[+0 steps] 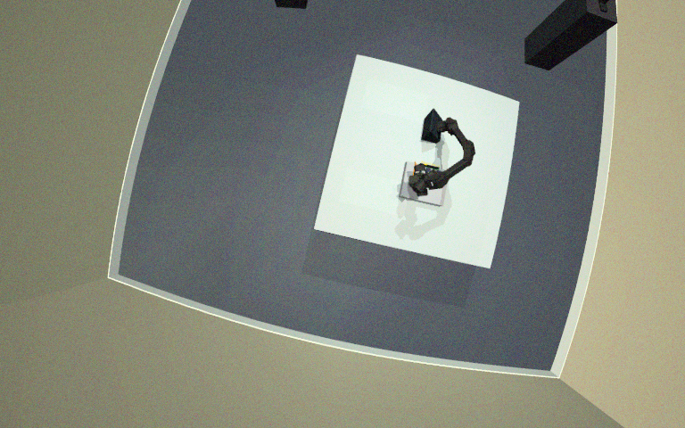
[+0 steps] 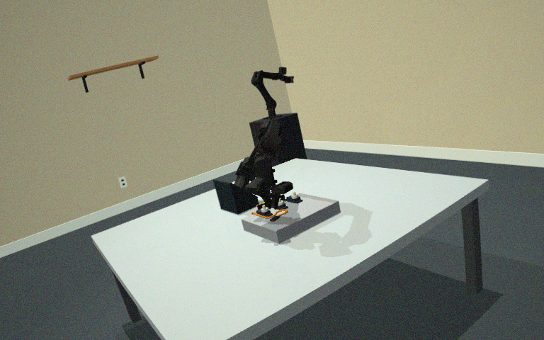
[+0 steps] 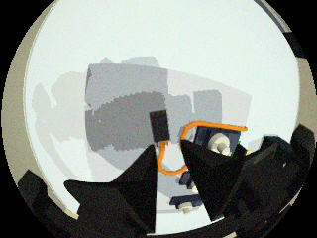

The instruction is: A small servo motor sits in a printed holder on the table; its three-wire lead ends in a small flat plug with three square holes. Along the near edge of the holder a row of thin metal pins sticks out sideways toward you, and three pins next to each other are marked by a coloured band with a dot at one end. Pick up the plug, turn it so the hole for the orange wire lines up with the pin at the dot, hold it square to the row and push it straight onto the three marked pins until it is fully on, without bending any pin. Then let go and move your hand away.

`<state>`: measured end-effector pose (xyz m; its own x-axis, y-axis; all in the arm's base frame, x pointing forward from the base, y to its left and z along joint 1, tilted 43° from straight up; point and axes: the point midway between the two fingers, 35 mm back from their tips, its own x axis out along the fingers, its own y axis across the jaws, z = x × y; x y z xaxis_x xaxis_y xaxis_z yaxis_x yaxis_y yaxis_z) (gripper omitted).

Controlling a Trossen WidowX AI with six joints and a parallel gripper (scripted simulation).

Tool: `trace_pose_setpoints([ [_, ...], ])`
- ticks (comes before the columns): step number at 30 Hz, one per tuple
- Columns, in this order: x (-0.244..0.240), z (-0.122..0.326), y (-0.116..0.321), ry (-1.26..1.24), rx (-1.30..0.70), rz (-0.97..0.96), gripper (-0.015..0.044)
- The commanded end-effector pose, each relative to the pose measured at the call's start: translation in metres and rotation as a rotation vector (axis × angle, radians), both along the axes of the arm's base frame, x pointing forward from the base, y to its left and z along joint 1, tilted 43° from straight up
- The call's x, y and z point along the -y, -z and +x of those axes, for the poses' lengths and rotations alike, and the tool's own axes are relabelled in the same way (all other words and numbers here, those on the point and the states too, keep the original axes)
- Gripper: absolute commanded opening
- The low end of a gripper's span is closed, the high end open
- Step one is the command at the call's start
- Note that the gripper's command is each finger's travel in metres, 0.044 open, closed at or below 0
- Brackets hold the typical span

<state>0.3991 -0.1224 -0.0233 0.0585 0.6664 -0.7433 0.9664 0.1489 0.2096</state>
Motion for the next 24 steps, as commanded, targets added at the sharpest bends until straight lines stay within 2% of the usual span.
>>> trace_pose_setpoints([
  [1,0.001,0.002,-0.002,0.014,-0.003,0.010,0.0115],
  [7,-0.015,0.004,0.015,0.013,-0.002,0.010,0.0115],
  [23,-0.026,0.005,0.027,0.013,-0.002,0.011,0.0115],
  [24,-0.026,0.005,0.027,0.013,-0.002,0.011,0.0089],
])
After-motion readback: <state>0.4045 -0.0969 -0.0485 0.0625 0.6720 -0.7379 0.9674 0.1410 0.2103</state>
